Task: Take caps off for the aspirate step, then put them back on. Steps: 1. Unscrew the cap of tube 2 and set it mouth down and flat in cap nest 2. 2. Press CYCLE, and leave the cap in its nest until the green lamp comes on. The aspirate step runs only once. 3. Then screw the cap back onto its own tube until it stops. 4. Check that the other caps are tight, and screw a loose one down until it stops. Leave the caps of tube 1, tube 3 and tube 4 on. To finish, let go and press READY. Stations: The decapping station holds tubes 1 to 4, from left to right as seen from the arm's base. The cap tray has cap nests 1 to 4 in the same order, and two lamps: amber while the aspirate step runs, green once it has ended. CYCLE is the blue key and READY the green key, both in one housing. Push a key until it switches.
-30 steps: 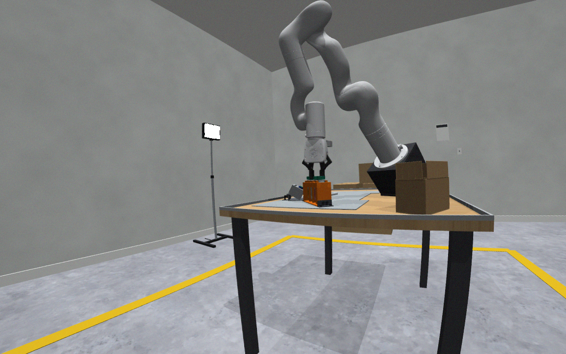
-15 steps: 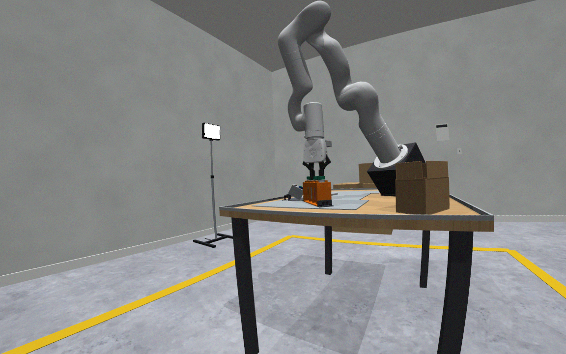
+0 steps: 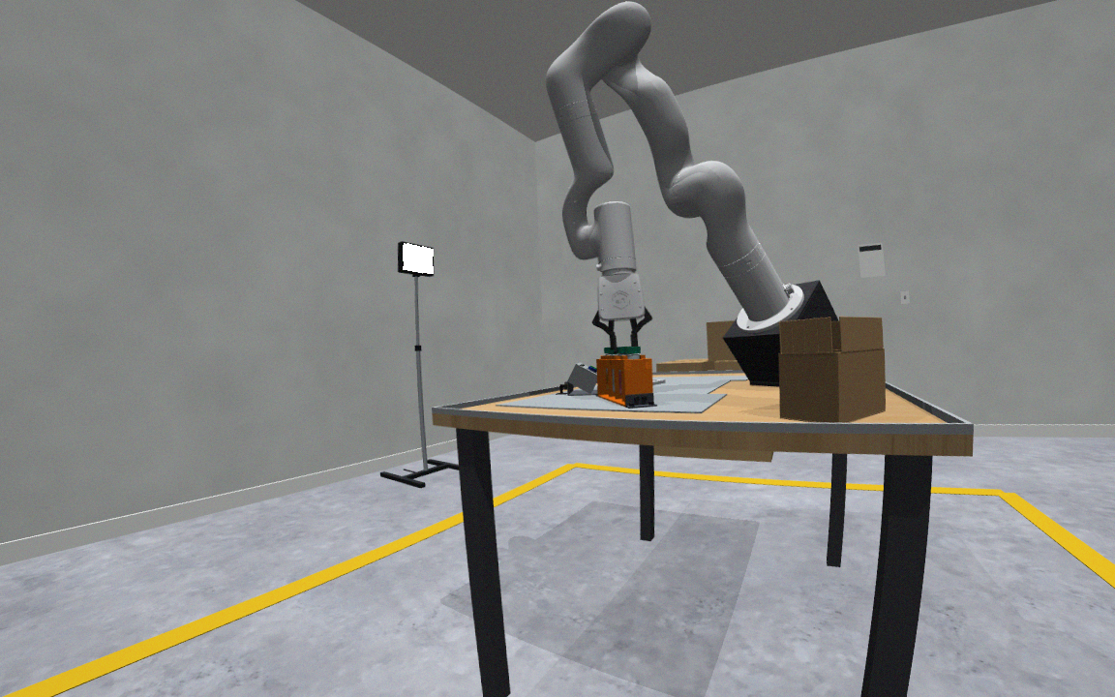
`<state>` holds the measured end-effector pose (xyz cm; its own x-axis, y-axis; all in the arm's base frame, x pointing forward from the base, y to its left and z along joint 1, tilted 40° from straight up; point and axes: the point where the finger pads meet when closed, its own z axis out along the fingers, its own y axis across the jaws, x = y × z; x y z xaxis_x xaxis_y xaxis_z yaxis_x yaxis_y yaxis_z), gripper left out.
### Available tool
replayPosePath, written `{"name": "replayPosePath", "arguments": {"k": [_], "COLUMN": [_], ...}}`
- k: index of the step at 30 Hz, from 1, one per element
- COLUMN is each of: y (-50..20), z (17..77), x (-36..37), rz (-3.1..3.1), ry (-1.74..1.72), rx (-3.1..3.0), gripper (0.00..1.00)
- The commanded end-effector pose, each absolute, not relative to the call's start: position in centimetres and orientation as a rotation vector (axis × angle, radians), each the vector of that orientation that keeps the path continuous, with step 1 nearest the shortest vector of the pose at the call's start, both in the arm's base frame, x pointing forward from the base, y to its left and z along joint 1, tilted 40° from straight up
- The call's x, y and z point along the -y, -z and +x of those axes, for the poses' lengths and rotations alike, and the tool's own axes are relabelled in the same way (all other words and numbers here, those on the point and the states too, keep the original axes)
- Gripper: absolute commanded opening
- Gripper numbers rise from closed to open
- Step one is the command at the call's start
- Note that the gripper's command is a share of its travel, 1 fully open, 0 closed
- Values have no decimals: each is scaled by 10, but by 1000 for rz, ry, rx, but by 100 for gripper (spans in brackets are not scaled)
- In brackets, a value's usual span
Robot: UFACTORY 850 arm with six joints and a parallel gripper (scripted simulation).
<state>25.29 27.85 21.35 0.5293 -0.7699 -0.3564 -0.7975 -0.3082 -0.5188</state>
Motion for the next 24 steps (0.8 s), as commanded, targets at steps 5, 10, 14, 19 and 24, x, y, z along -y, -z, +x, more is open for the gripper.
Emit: {"name": "replayPosePath", "arguments": {"k": [5, 10, 14, 19, 24], "y": [-214, -214, -214, -214, -214], "z": [253, 253, 253, 253, 253], "x": [-279, -279, -279, -279, -279], "rz": [-2290, -2389, -2447, -2478, -2494], "ry": [138, 249, 335, 399, 450], "rx": [-857, -568, -328, -145, 5], "gripper": [0, 0, 0, 0, 0]}}
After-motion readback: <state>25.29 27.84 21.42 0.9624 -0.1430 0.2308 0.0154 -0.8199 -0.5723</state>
